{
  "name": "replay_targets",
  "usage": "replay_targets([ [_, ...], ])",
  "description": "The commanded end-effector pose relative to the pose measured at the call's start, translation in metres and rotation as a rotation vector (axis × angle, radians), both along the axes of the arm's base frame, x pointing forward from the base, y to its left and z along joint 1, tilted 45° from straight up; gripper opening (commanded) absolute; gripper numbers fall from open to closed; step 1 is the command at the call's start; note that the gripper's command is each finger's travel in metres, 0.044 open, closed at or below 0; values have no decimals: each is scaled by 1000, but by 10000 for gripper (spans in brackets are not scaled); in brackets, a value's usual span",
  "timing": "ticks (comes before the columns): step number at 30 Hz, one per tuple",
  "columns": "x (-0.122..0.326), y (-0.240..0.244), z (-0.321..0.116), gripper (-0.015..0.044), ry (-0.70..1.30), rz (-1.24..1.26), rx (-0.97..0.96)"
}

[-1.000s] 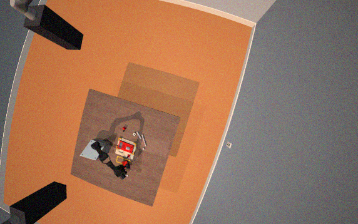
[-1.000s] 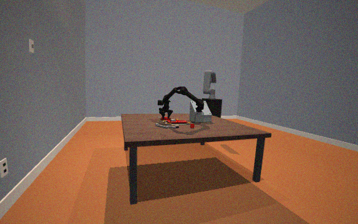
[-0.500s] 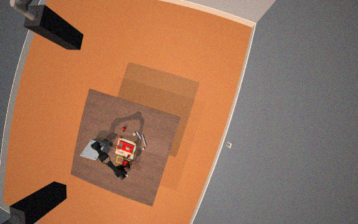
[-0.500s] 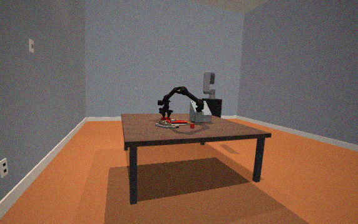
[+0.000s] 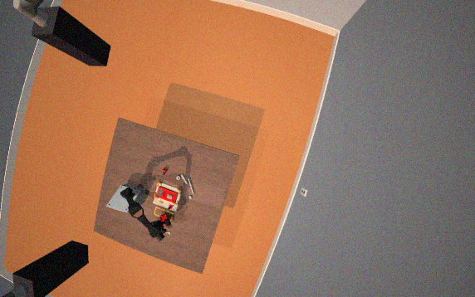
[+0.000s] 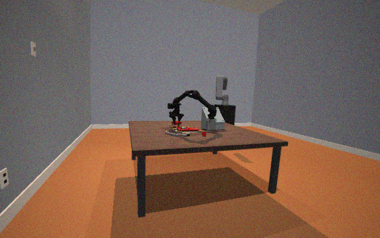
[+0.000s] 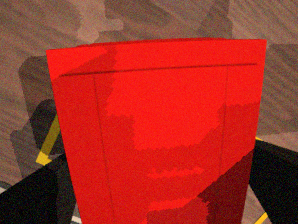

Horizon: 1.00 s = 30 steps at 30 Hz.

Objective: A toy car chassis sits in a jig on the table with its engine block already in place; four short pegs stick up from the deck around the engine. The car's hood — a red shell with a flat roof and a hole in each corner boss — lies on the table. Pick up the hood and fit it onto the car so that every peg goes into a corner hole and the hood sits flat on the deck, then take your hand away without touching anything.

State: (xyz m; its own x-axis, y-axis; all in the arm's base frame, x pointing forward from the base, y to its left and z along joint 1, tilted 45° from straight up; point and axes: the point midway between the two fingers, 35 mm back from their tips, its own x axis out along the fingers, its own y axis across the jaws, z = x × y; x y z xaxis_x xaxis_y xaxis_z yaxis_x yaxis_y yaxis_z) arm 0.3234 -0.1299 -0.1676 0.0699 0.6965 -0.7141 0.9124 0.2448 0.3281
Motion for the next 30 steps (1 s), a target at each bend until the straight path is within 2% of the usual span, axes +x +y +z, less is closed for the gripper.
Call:
replay_targets([
  [1,1,-18,18,0,-11,0,-13],
  [16,-3,-45,45,0,-10,0,-15],
  [18,-1,-39,43,0,-17,6,-10],
  [30,21,4,98,0,-209,205,-44],
])
